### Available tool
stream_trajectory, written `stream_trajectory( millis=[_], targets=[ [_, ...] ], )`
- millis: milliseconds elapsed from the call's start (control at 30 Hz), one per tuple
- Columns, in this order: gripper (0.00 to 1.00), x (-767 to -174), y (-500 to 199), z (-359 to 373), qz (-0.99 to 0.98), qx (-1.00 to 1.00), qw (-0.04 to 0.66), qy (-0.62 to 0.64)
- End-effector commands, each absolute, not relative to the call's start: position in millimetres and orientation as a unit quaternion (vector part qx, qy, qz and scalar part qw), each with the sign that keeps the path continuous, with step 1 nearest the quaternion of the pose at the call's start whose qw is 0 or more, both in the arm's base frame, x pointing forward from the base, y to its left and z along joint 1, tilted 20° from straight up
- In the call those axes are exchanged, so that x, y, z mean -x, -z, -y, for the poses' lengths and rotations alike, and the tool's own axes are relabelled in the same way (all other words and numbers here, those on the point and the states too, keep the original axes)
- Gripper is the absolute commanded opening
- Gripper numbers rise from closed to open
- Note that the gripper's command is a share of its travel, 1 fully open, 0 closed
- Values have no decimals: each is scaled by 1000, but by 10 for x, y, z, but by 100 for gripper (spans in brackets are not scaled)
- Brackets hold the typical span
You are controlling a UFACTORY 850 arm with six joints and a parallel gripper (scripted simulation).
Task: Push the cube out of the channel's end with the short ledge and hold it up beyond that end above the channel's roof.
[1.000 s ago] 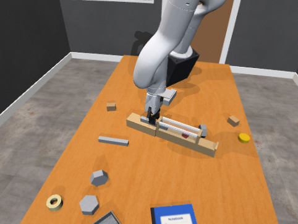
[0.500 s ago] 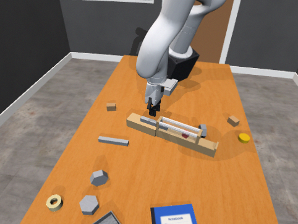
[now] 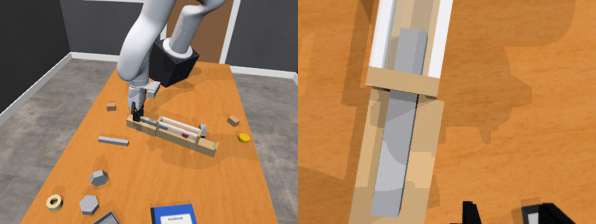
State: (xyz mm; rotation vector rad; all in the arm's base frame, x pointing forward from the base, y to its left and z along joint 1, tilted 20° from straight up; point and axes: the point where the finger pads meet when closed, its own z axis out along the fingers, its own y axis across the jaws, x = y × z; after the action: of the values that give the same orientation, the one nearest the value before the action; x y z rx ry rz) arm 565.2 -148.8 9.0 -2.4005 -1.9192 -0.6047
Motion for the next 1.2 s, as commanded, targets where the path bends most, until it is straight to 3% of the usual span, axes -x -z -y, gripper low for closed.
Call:
stream_trajectory(
  millis=[0, 167, 1167],
  targets=[
    [39, -5976, 10, 2108, 667, 723, 11, 178],
    [39, -6155, 84, 2564, 675, 717, 9, 173],
    [39, -6155, 84, 2564, 675, 717, 9, 173]
  ],
)
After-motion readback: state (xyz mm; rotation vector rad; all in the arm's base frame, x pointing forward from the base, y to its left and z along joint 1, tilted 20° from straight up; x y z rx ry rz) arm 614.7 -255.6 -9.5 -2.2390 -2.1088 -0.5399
